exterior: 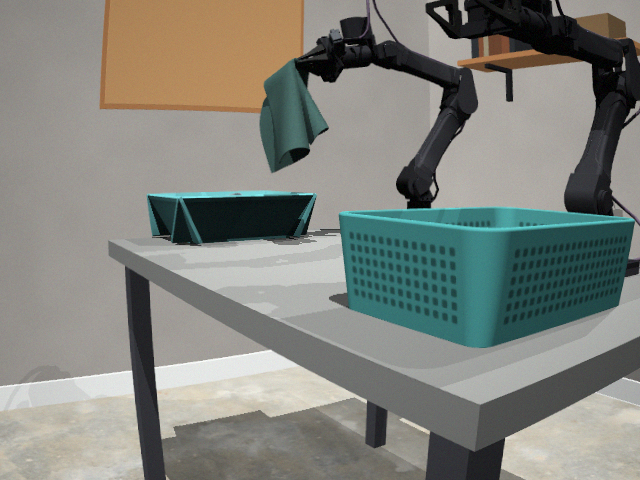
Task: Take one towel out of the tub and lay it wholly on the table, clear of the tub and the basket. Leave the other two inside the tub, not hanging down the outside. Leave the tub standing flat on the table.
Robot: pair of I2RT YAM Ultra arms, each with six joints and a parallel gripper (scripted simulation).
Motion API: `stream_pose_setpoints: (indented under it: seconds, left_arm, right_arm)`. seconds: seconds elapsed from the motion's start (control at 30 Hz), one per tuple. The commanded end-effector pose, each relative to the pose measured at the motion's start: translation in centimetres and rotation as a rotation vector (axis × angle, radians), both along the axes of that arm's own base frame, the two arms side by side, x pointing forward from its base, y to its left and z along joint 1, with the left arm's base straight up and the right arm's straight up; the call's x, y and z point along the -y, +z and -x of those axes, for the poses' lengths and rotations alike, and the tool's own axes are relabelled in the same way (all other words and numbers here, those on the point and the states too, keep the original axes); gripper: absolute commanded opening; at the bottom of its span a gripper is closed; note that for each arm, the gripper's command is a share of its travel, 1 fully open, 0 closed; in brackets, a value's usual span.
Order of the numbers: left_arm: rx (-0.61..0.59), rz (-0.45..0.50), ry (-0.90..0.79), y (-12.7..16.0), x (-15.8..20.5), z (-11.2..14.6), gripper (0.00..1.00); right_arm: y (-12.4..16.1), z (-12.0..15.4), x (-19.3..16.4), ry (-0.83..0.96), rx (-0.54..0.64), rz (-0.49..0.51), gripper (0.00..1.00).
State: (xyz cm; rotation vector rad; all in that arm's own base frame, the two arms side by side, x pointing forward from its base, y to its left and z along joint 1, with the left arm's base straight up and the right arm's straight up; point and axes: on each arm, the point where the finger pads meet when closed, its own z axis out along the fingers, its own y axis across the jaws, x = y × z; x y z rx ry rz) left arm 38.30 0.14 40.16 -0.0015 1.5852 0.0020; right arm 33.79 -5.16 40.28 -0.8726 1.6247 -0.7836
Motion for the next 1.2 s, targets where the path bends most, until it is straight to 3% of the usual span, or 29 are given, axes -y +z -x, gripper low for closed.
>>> stream_pose_setpoints:
  seconds: [0.0, 0.33, 0.5, 0.6, 0.97, 1.07, 1.17]
  left_arm:
    - [0.014, 0.000, -0.002, 0.6, 0.0, 0.1, 1.00]
    - [0.014, 0.000, -0.002, 0.6, 0.0, 0.1, 1.00]
    - [0.014, 0.000, -0.002, 0.6, 0.0, 0.1, 1.00]
    - [0.014, 0.000, -0.002, 0.6, 0.0, 0.1, 1.00]
    - [0.014, 0.000, -0.002, 0.6, 0.0, 0.1, 1.00]
    - [0.014, 0.000, -0.002, 0.6, 0.0, 0.1, 1.00]
    - [0.014, 0.000, -0.002, 0.6, 0.0, 0.1, 1.00]
  right_arm:
    - [3.9, 1.1, -1.5, 0.024, 0.101, 0.014, 0.01]
    - [4.7, 1.9, -3.3, 0.024, 0.072, 0.004, 0.01]
    - [6.3, 2.5, -4.9, 0.100, 0.141, 0.002, 0.01]
    - [5.4, 2.4, -5.6, 0.134, 0.134, -0.005, 0.01]
    - [7.1, 3.4, -7.8, 0.239, 0.209, -0.012, 0.01]
    - [9.5, 4.4, -8.5, 0.260, 0.264, -0.007, 0.01]
    - [8.8, 3.5, -8.9, 0.242, 0.214, -0.014, 0.01]
